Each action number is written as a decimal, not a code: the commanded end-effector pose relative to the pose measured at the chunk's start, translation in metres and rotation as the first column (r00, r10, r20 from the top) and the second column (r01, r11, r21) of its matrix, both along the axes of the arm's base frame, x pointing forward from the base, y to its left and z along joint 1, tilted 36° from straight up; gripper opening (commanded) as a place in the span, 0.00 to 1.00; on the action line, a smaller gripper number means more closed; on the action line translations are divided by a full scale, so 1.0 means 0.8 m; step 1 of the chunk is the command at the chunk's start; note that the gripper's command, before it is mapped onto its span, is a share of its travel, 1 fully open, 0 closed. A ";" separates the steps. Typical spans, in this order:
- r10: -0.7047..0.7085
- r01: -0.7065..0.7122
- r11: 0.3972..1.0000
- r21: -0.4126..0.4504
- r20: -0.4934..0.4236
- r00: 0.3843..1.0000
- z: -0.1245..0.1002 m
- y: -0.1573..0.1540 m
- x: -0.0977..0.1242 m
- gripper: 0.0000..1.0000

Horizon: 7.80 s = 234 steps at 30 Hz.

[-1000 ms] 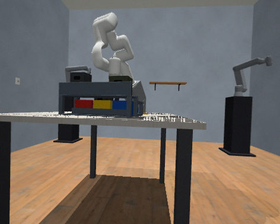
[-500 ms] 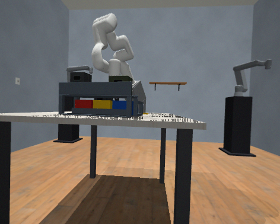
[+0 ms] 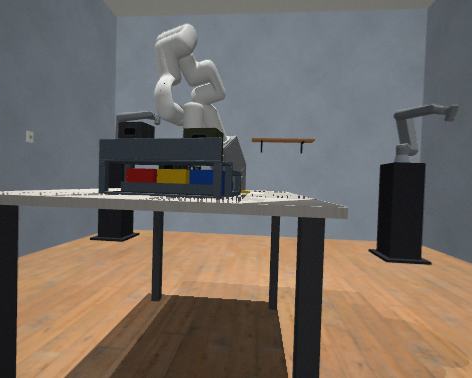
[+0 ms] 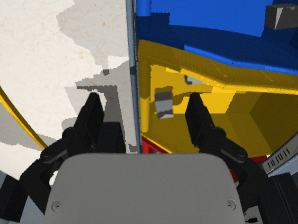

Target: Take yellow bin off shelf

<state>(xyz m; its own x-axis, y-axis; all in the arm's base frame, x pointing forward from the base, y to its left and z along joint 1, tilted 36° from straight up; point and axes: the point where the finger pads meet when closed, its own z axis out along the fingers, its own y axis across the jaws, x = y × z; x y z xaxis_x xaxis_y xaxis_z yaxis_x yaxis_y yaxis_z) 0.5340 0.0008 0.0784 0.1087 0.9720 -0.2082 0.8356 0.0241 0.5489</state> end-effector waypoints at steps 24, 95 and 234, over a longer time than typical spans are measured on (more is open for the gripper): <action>0.001 -0.001 1.000 0.000 0.003 1.000 -0.004 -0.001 0.004 1.00; 0.001 -0.001 1.000 0.000 0.003 1.000 -0.003 -0.001 0.004 0.00; 0.001 -0.001 1.000 0.000 0.002 1.000 -0.020 0.004 -0.075 0.00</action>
